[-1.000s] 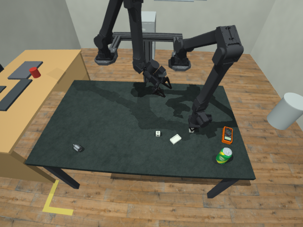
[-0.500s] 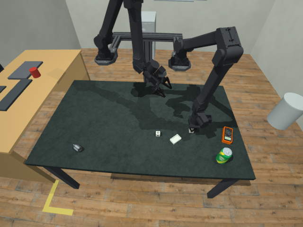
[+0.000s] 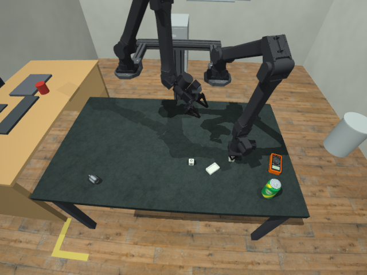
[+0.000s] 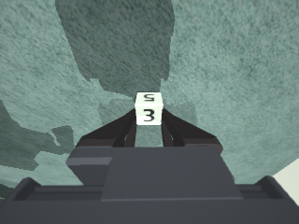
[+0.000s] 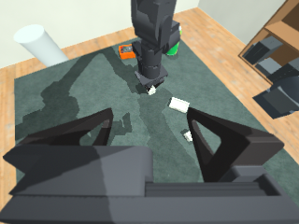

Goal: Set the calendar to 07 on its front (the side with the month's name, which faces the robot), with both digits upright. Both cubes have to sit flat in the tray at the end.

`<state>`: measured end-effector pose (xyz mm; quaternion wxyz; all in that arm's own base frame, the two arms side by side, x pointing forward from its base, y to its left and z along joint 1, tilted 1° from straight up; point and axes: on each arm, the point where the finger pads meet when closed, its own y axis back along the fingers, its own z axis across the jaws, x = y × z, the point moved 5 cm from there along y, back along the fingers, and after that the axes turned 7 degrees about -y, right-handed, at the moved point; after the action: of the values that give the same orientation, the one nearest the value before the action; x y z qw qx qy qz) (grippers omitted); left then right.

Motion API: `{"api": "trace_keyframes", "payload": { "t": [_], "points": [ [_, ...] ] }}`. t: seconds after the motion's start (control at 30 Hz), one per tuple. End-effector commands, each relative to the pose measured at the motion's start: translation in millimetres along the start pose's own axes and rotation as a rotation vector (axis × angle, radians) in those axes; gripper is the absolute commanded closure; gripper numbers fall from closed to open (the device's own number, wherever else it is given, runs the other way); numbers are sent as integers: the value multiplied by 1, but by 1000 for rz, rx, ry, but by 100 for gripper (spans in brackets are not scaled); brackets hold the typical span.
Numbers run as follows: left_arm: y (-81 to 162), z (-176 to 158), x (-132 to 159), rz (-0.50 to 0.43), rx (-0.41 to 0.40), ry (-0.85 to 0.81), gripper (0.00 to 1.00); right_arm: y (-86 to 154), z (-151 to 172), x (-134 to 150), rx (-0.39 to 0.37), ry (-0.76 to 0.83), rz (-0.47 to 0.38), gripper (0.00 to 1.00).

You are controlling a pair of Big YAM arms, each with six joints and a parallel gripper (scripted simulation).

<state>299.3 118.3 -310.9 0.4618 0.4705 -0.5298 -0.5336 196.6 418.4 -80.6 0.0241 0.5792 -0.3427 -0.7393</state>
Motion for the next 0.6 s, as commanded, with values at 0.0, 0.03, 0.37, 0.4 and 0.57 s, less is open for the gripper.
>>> {"api": "trace_keyframes", "payload": {
  "t": [0.0,0.03,0.37,0.4,0.57],
  "points": [
    [-10,5,1,1,-6,19,77,-2,-1,-8,2,-6,-18,0],
    [-11,5,1,1,-6,19,77,-2,-1,-8,2,-6,-18,0],
    [-2,5,1,2,-7,19,77,-2,-1,-8,2,-6,-18,0],
    [-2,5,1,2,-7,19,77,-2,-1,-8,2,-6,-18,0],
    [-1,6,4,8,-18,24,48,-2,-1,-8,2,-6,-18,0]
  ]
}}
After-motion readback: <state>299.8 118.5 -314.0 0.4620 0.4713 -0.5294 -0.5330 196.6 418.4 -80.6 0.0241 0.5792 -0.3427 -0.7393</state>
